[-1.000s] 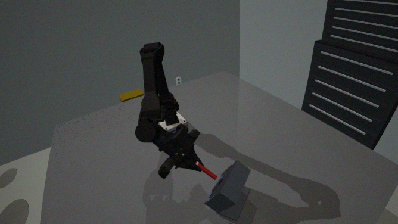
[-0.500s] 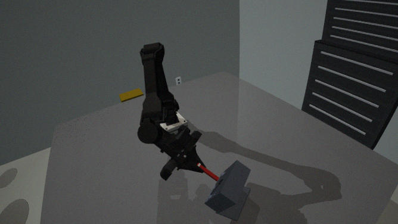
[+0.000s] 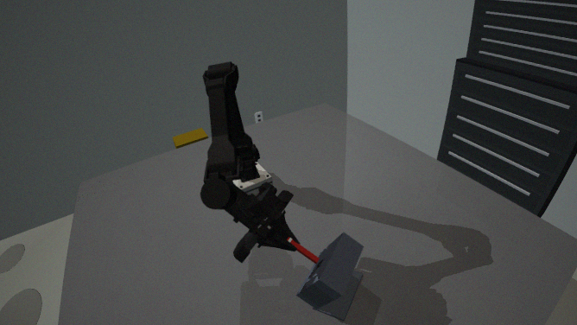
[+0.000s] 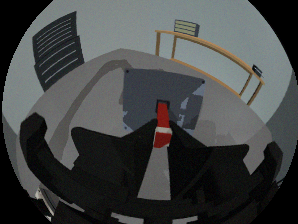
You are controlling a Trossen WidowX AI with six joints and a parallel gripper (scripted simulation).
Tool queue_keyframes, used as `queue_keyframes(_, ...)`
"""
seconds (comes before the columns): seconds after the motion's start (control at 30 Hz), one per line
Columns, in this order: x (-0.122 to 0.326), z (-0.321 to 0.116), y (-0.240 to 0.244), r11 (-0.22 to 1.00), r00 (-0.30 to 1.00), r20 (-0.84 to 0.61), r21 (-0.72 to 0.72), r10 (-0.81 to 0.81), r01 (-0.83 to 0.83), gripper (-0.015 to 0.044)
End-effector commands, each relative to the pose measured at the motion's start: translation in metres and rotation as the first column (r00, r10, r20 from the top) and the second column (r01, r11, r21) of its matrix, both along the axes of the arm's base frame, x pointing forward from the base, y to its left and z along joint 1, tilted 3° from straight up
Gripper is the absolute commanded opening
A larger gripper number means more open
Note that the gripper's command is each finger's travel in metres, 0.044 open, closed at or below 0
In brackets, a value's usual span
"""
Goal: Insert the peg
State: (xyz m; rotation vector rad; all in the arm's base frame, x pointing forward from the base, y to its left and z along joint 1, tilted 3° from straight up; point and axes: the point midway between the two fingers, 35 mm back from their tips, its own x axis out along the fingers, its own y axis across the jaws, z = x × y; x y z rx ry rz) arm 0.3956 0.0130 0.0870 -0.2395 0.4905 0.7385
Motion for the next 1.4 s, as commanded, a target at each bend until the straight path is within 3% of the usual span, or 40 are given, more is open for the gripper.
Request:
queue_keyframes(0.0,0.002,-0.002,0.0,1.0,1.0,-0.002,0.0,-0.003,0.003,0.0)
queue_keyframes(1.37,0.019,-0.015,0.015,1.0,1.0,0.0,0.002,-0.003,0.003,0.0)
